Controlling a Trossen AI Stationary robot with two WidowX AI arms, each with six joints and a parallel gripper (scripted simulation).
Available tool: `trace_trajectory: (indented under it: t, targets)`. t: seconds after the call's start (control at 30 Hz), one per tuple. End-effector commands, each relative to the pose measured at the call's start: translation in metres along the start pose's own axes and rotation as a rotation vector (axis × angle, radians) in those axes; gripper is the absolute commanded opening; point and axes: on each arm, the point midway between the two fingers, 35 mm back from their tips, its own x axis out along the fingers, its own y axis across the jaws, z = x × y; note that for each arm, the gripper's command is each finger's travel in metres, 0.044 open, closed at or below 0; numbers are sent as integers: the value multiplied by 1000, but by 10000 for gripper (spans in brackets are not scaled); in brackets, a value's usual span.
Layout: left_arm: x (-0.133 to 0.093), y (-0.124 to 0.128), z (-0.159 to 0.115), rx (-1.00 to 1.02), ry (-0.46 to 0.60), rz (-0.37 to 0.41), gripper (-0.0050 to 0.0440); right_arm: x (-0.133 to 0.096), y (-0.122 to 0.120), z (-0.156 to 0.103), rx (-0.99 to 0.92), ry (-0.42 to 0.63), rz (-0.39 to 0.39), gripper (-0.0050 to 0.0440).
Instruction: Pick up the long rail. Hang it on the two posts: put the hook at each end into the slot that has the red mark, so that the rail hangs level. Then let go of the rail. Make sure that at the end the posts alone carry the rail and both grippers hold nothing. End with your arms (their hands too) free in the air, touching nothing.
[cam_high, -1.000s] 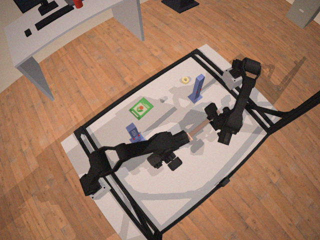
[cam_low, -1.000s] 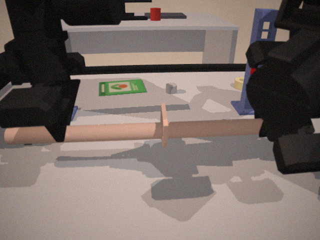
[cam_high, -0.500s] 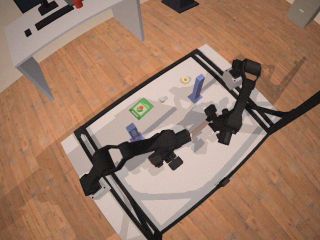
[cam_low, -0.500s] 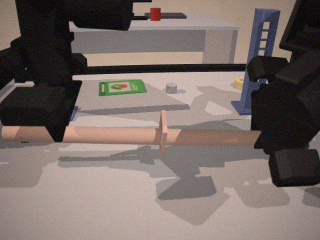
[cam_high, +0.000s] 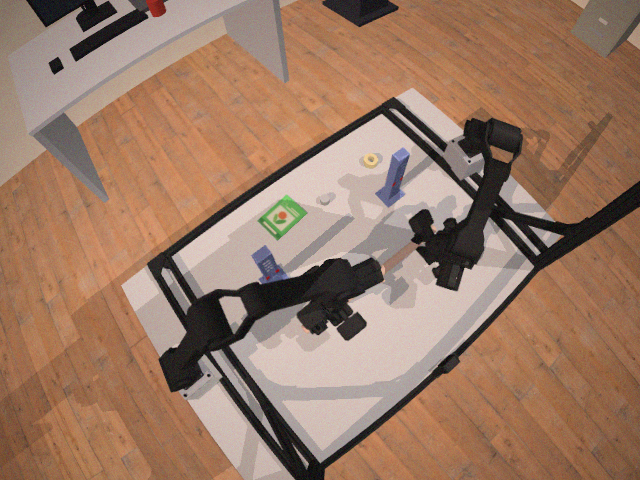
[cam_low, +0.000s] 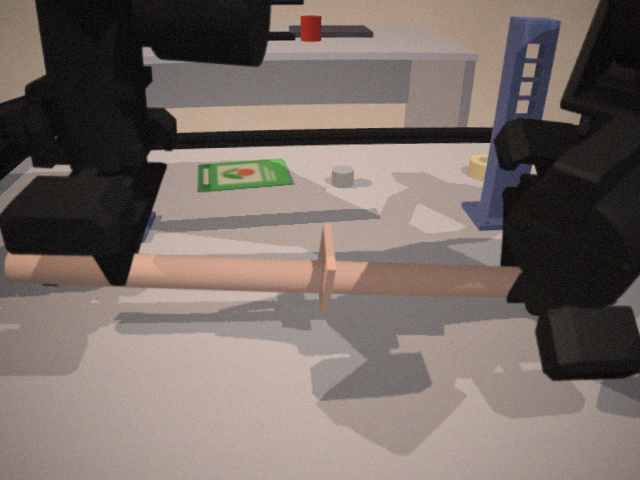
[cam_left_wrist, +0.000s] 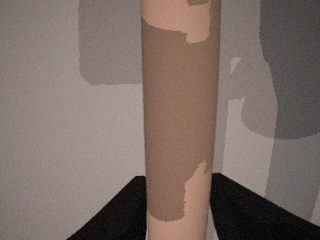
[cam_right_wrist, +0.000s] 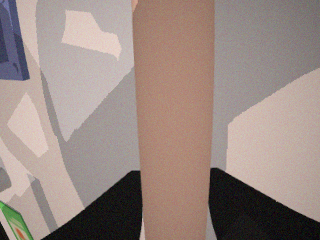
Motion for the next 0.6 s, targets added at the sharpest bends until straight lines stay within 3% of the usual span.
trace_trajectory:
  t: [0.0, 0.37, 0.43, 0.57]
  targets:
    - [-1, 0, -1, -2, 0, -2, 0, 0, 0, 0, 0, -2, 2, 96]
    - [0, 0, 0, -2, 0, -2, 0, 0, 0, 0, 0, -2, 2, 360]
    - [0, 0, 0, -2, 0, -2, 0, 0, 0, 0, 0, -2, 2, 360]
    - [0, 0, 0, -2, 0, -2, 0, 0, 0, 0, 0, -2, 2, 440]
